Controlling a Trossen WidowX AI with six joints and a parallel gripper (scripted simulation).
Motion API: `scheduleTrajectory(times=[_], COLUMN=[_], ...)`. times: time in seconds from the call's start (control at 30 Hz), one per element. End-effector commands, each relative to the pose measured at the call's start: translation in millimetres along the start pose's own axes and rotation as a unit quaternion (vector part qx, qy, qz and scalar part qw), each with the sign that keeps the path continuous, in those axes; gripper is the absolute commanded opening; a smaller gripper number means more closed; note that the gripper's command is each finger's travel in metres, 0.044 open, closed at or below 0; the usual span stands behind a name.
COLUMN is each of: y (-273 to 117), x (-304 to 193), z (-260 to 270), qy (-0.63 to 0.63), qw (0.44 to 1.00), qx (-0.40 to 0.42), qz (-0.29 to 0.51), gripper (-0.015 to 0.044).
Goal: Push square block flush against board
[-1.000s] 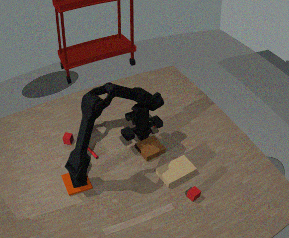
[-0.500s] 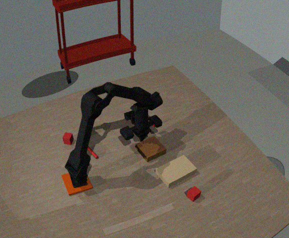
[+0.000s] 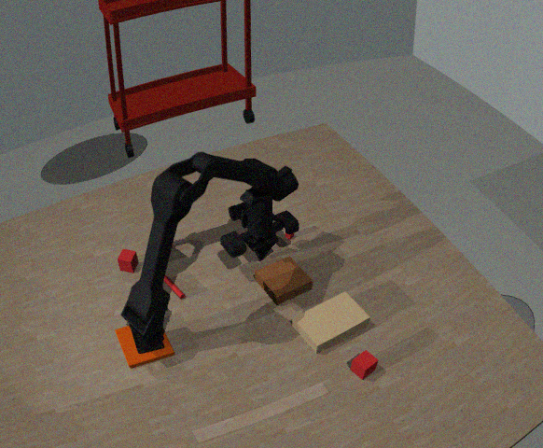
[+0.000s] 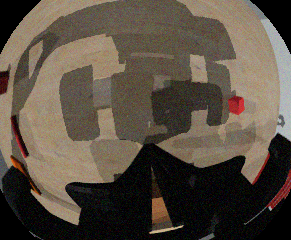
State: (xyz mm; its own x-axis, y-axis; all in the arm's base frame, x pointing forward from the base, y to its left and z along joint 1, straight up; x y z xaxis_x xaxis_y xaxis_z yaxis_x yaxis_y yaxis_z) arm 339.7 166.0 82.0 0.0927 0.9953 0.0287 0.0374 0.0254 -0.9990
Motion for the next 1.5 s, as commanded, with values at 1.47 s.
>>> scheduleTrajectory(times=[1.47], y=[0], x=[-37], z=[-16], qy=[0.001], qw=[1.000], qx=[-0.002], qz=[0.005], gripper=[0.0000])
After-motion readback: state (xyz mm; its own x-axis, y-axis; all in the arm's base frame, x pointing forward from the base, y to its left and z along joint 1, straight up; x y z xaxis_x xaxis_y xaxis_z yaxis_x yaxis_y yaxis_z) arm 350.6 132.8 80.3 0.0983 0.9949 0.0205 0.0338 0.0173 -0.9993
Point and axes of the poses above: the point midway between the two fingers, 35 mm back from their tips, its own y axis out along the fingers, its own z axis across the jaws, x = y × z, the point moved 4 cm from there along -y, back along the fingers, and after that the axes turned 15 degrees about y, right-handed, at the moved point
